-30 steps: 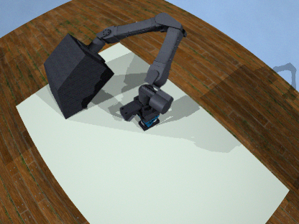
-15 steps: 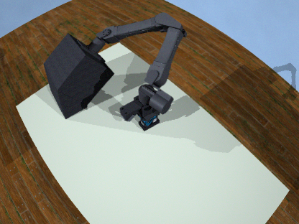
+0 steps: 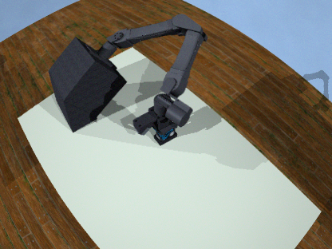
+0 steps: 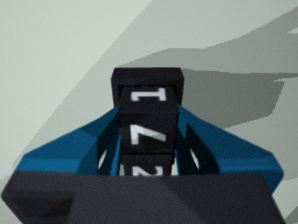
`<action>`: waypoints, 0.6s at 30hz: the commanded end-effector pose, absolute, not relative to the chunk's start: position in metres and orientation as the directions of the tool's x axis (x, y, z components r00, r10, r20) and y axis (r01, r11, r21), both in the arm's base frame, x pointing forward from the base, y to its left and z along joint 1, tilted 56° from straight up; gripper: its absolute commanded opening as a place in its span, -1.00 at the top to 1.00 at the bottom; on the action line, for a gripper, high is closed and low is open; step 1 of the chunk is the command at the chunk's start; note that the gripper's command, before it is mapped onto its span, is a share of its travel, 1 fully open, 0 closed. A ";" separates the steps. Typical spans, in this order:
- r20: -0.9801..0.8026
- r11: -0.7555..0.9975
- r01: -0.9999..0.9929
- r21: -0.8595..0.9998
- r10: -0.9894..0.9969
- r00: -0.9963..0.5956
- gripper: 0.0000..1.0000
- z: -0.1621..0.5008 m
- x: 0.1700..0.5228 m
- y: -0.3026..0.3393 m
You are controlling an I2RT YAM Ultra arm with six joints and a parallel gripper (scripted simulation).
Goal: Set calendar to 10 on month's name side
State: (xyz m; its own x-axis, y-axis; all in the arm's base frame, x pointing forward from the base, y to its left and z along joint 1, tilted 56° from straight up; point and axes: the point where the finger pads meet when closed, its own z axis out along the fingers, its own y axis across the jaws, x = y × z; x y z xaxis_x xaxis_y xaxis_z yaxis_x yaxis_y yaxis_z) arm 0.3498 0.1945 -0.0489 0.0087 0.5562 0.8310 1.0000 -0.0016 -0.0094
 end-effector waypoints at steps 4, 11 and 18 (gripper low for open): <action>0.827 -0.011 1.000 -0.005 0.562 0.010 0.45 -0.049 0.352 0.191; 0.827 -0.011 1.000 -0.005 0.562 0.010 0.45 -0.049 0.352 0.191; 0.827 -0.011 1.000 -0.005 0.562 0.010 0.45 -0.045 0.352 0.186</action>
State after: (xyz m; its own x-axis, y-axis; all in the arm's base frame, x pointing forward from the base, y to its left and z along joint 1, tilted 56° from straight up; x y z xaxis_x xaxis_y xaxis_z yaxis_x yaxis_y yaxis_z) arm 0.3490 0.1943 -0.0480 0.0079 0.5570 0.8305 0.9999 0.0013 -0.0103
